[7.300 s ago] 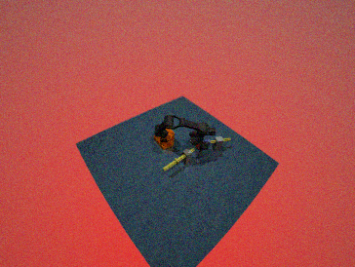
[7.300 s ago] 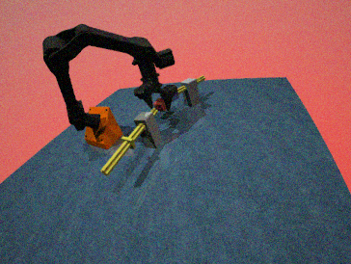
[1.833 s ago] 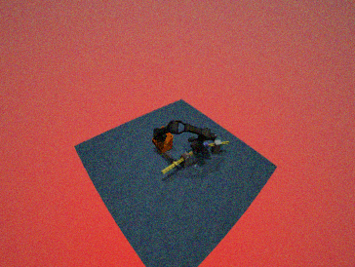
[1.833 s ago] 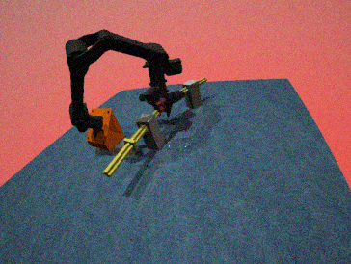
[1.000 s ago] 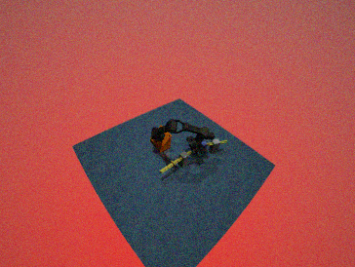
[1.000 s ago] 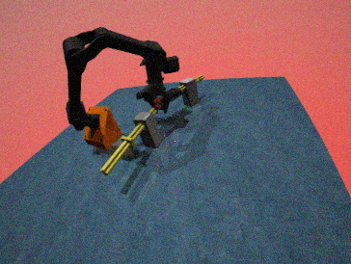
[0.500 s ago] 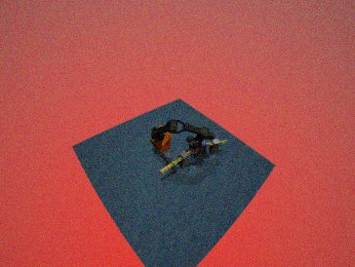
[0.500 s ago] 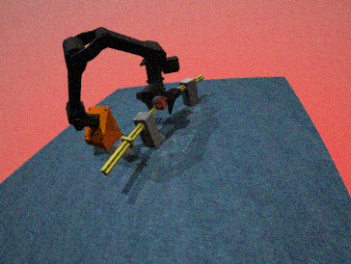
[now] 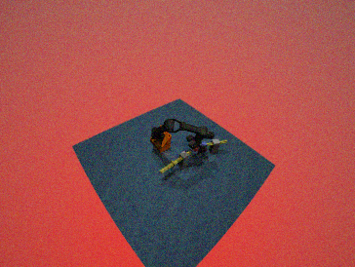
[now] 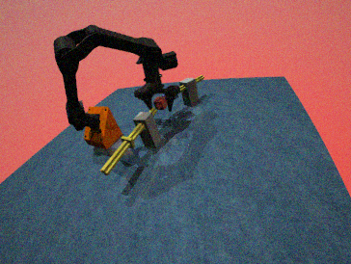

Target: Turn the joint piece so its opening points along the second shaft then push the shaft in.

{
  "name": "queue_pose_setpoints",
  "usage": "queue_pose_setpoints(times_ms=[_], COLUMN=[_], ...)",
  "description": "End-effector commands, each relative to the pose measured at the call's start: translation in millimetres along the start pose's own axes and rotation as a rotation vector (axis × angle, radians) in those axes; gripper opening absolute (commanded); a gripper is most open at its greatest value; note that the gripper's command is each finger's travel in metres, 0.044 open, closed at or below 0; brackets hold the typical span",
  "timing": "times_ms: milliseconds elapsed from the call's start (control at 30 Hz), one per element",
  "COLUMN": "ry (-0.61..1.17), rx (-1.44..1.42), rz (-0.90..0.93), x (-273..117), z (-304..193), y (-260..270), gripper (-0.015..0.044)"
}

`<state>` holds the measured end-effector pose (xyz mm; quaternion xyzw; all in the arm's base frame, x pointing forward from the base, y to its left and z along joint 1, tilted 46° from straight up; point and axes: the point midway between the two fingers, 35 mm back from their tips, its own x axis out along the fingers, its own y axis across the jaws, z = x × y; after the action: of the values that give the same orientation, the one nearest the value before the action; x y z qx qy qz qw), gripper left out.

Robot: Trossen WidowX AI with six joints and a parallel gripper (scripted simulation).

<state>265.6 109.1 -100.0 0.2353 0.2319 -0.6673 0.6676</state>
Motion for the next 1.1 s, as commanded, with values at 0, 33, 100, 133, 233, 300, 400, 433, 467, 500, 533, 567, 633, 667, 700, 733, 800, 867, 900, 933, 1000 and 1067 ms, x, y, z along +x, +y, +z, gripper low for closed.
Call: queue_pose_setpoints(times_ms=[0, 33, 100, 133, 233, 300, 400, 433, 467, 500, 533, 567, 633, 667, 700, 733, 800, 867, 900, 933, 1000, 1067], ry=[0.088, 0.102, 0.107, 0.107, 0.107, 0.105, 0.106, 0.106, 0.106, 0.107, 0.107, 0.107, 0.107, 0.107, 0.107, 0.107, 0.107, 0.112, 0.113, 0.113, 0.112, 0.111], rx=[-0.005, -0.007, -0.008, -0.008, -0.008, -0.003, -0.084, -0.119, -0.154, -0.189, -0.223, -0.257, -0.325, -0.359, -0.393, -0.427, -0.495, -0.549, -0.566, -0.589, -0.652, -0.717], rz=[0.005, 0.008, 0.009, 0.009, 0.009, 0.016, 0.021, 0.023, 0.024, 0.026, 0.028, 0.030, 0.034, 0.036, 0.038, 0.040, 0.044, 0.053, 0.055, 0.057, 0.060, 0.064], x=[-14.0, -16.8, -17.7, -17.7, -17.7, -19.7, -26.4, -29.3, -32.2, -35.1, -38.0, -40.9, -46.6, -49.5, -52.4, -55.3, -61.1, -67.1, -68.8, -70.8, -76.2, -81.8], z=[1.6, 1.1, 1.0, 1.0, 1.0, 1.5, 1.2, 1.1, 1.0, 1.0, 0.9, 0.9, 1.0, 1.0, 1.1, 1.2, 1.4, 1.0, 1.0, 1.1, 1.5, 1.9], y=[0.9, 1.3, 1.4, 1.4, 1.4, 4.1, 5.4, 5.8, 6.3, 6.7, 7.1, 7.5, 8.2, 8.5, 8.7, 9.0, 9.4, 9.5, 9.5, 9.6, 9.6, 9.6], gripper=[0.0440, 0.0440, 0.0440, 0.0440, 0.0440, 0.0440, 0.0440, 0.0440, 0.0440, 0.0440, 0.0440, 0.0440, 0.0440, 0.0440, 0.0440, 0.0440, 0.0440, 0.0440, 0.0440, 0.0440, 0.0440, 0.0440])
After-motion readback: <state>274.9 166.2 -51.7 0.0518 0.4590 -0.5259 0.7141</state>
